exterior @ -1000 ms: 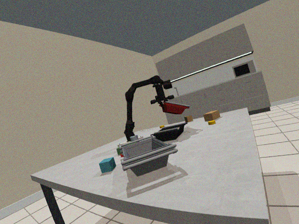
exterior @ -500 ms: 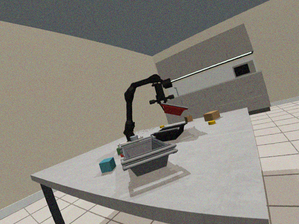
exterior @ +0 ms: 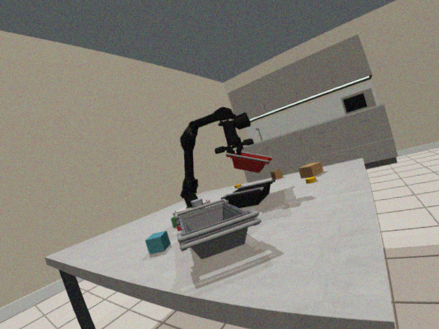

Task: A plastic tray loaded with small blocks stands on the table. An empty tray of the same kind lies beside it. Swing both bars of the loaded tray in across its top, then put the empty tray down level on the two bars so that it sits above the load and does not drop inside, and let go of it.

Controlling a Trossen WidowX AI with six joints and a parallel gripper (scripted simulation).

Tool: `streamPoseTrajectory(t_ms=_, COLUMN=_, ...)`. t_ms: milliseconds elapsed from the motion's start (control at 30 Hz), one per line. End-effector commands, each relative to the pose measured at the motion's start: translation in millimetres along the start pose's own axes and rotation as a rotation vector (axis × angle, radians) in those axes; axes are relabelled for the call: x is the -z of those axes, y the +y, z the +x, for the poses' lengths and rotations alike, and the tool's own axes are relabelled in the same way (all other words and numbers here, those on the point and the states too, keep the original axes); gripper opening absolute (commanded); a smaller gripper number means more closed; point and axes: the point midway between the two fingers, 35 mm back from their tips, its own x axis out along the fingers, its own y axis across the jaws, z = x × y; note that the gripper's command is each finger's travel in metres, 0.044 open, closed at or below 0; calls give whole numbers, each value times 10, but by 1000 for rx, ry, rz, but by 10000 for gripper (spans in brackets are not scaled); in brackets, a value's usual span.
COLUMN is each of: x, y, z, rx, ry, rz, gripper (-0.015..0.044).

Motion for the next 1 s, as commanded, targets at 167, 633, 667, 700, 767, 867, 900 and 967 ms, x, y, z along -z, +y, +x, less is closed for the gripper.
streamPoseTrajectory(t_ms=167, x=392, y=61, z=-42, rx=16, ry=7, rz=122, gripper=0)
streamPoseTrajectory(t_ms=633, x=534, y=101, z=-37, rx=15, ry=7, rz=165, gripper=0)
streamPoseTrajectory(t_ms=667, x=534, y=101, z=-37, rx=15, ry=7, rz=165, gripper=0)
streamPoseTrajectory(t_ms=700, x=534, y=101, z=-37, rx=15, ry=7, rz=165, gripper=0)
streamPoseTrajectory(t_ms=767, x=534, y=101, z=-37, rx=15, ry=7, rz=165, gripper=0)
streamPoseTrajectory(t_ms=867, x=534, y=101, z=-37, rx=15, ry=7, rz=165, gripper=0)
streamPoseTrajectory(t_ms=900, x=534, y=101, z=-37, rx=15, ry=7, rz=165, gripper=0)
streamPoseTrajectory(t_ms=967, x=534, y=101, z=-37, rx=15, ry=7, rz=165, gripper=0)
